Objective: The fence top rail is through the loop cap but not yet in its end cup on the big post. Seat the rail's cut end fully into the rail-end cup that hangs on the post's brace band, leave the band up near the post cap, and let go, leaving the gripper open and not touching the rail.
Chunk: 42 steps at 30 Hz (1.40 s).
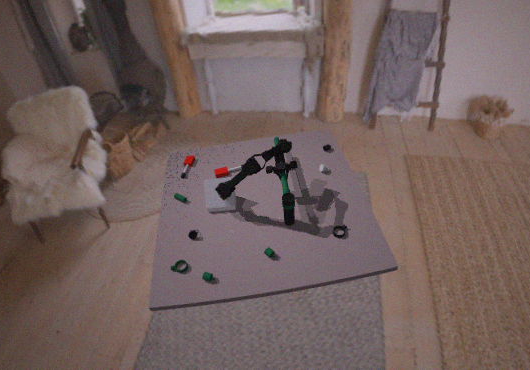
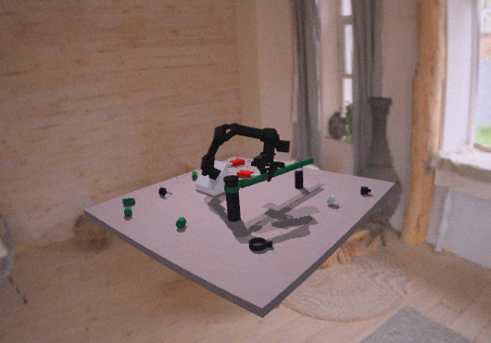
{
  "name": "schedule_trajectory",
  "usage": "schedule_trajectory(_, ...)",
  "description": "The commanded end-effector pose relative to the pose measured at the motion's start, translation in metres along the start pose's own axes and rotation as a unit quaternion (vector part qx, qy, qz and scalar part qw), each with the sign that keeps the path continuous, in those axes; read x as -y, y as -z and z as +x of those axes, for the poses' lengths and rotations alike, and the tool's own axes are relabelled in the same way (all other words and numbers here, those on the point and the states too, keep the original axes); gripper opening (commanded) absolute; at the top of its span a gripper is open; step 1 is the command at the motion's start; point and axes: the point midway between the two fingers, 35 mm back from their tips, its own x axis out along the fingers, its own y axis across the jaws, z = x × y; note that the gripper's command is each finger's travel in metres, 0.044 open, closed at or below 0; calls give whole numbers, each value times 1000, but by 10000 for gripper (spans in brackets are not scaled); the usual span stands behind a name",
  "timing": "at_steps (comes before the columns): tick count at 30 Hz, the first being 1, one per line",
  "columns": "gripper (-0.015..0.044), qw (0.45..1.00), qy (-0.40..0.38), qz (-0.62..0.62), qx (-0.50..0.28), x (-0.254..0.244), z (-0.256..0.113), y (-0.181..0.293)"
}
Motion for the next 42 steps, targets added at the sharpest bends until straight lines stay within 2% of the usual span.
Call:
schedule_trajectory(1, 0, 1000, -8, -2, 4, -2, -3, -6)
schedule_trajectory(42, 0, 1000, 0, -1, 1, 0, 0, -1)
